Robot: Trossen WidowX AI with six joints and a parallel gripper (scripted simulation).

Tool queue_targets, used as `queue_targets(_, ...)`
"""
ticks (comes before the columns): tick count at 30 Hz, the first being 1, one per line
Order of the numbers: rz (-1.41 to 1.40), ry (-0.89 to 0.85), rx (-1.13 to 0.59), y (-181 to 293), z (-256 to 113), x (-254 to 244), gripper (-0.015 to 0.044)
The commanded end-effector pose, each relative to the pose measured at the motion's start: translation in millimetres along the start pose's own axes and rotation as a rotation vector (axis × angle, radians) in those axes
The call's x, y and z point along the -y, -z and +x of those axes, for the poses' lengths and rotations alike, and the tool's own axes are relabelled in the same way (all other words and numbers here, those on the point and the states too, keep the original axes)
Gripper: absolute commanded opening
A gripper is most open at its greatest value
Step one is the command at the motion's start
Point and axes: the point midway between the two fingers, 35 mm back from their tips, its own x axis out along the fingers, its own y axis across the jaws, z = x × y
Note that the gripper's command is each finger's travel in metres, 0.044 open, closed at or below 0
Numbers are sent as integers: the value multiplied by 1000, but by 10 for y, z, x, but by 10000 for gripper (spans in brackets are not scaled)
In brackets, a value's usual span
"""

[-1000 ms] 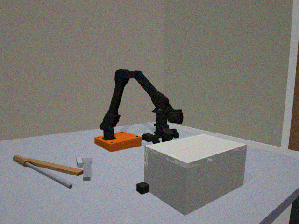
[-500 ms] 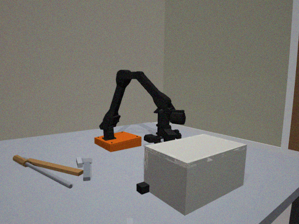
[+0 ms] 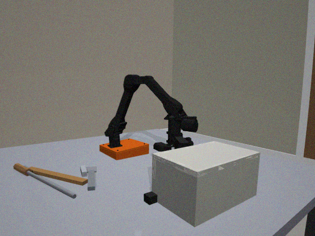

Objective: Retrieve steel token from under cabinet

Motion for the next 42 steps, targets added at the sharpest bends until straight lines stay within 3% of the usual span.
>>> queue_targets(1,1,-3,0,-73,-4,-2,0)
queue_targets(42,1,-3,4,-514,-13,6,0)
